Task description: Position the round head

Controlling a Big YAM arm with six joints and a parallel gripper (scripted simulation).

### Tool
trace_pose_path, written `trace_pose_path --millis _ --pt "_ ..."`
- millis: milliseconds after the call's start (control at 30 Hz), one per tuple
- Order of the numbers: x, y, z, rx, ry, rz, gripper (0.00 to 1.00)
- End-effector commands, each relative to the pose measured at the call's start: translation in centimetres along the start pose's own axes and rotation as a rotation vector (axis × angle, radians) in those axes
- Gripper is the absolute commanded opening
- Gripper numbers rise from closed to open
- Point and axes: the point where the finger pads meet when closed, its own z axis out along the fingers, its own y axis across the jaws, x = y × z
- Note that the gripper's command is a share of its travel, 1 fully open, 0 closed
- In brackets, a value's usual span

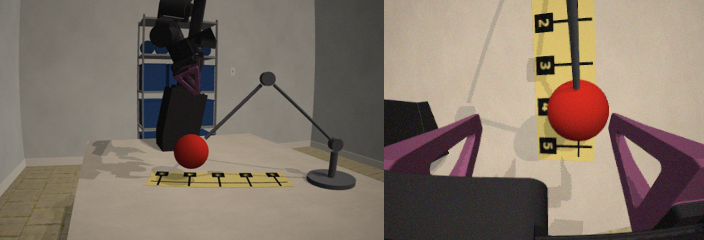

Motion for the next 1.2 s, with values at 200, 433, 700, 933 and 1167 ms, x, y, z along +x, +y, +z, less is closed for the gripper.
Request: trace_pose_path --millis 200,433,700,933,1167 --pt "-0.3 -0.7 -1.2 0.018 0.0 -0.011 1.0" --pt "-0.2 -0.2 -0.5 0.01 0.0 -0.005 1.0" --pt "-0.2 -0.1 -0.4 0.008 0.0 -0.004 1.0" --pt "-0.1 -0.1 -0.3 0.006 0.0 -0.003 1.0" --pt "-0.1 0.0 -0.3 0.005 0.0 -0.002 1.0"
